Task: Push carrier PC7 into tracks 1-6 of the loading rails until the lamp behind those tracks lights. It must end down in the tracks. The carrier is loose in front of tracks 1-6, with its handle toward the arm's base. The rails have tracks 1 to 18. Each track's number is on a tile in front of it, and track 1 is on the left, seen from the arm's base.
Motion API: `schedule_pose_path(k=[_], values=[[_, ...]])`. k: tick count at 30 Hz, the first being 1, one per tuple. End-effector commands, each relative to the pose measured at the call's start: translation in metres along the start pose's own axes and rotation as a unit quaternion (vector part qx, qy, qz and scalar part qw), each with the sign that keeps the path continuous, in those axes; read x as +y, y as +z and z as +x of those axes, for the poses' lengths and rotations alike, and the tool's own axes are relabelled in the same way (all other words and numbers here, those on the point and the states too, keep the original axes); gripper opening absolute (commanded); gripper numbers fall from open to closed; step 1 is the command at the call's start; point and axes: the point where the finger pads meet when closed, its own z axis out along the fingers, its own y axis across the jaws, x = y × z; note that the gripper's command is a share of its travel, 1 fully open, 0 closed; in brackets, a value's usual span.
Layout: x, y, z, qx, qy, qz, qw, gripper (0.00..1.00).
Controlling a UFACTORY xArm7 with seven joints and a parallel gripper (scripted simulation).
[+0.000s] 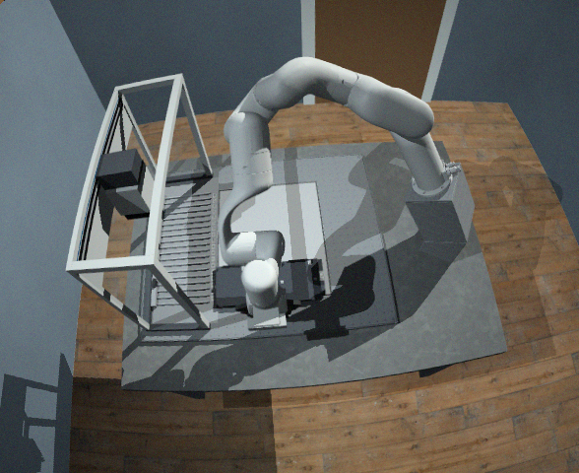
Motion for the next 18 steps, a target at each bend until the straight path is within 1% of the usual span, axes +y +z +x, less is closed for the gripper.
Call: schedule_pose_path(k=[1,18], values=[[0.001,0.005,0.002,0.002,0.000,-0.001,1.000,1.00],[0.001,0.031,0.002,0.002,0.000,-0.001,1.000,1.00]])
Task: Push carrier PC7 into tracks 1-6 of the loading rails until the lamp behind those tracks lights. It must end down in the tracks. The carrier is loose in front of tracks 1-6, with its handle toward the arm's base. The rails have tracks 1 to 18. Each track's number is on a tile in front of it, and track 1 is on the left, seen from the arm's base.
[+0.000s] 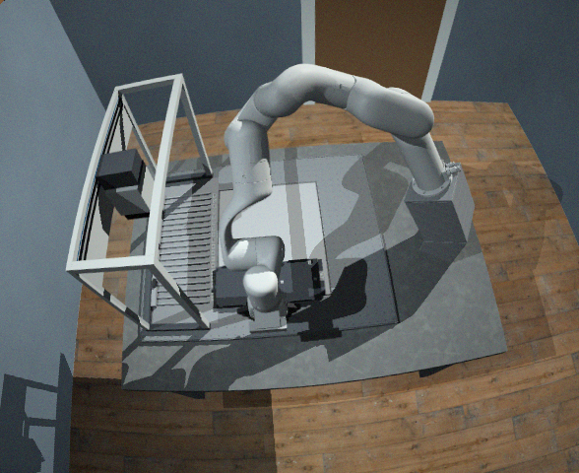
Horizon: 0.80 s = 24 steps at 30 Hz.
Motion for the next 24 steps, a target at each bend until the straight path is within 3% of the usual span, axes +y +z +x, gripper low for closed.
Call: schedule_pose_path(k=[1,10,24], values=[[0.001,0.006,0.002,0.002,0.000,-0.001,1.000,1.00],[0.001,0.021,0.002,0.002,0.000,-0.001,1.000,1.00],[0.001,0.024,0.002,0.002,0.000,-0.001,1.000,1.00]])
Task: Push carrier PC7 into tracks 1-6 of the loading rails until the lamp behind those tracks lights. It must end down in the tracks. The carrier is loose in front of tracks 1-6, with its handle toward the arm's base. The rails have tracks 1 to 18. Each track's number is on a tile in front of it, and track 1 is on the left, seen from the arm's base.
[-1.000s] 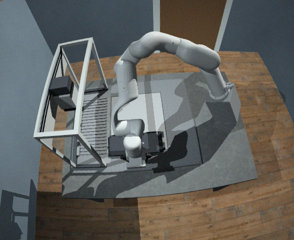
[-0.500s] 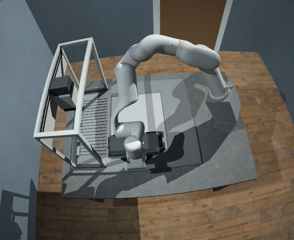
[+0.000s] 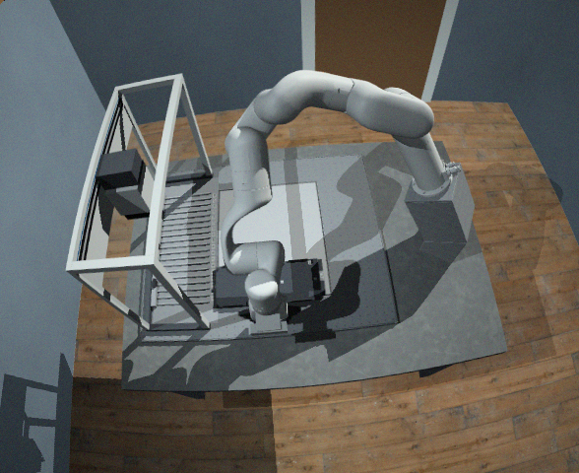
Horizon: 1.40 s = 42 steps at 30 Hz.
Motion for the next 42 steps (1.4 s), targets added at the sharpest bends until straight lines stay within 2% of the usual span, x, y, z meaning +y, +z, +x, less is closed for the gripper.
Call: schedule_pose_path(k=[1,30,42], values=[[0.001,0.001,0.002,0.002,0.000,-0.001,1.000,1.00],[0.001,0.018,0.002,0.002,0.000,-0.001,1.000,1.00],[0.001,0.018,0.002,0.002,0.000,-0.001,1.000,1.00]])
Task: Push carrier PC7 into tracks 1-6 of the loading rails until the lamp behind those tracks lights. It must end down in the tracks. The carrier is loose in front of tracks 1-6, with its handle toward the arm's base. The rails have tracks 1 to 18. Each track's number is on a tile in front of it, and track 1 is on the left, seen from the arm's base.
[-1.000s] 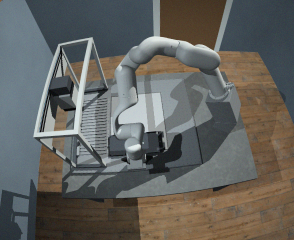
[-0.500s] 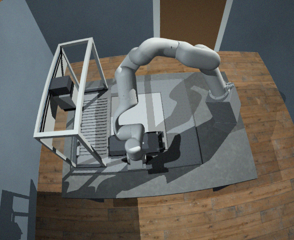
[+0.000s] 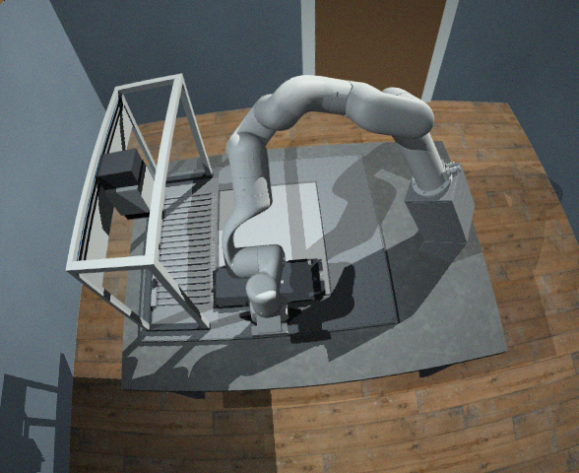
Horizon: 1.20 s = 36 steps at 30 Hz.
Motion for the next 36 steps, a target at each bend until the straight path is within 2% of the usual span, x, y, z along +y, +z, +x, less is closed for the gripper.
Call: schedule_pose_path(k=[1,36], values=[[0.001,-0.002,0.001,0.002,0.000,-0.001,1.000,1.00],[0.001,-0.002,-0.014,0.002,0.000,-0.001,1.000,1.00]])
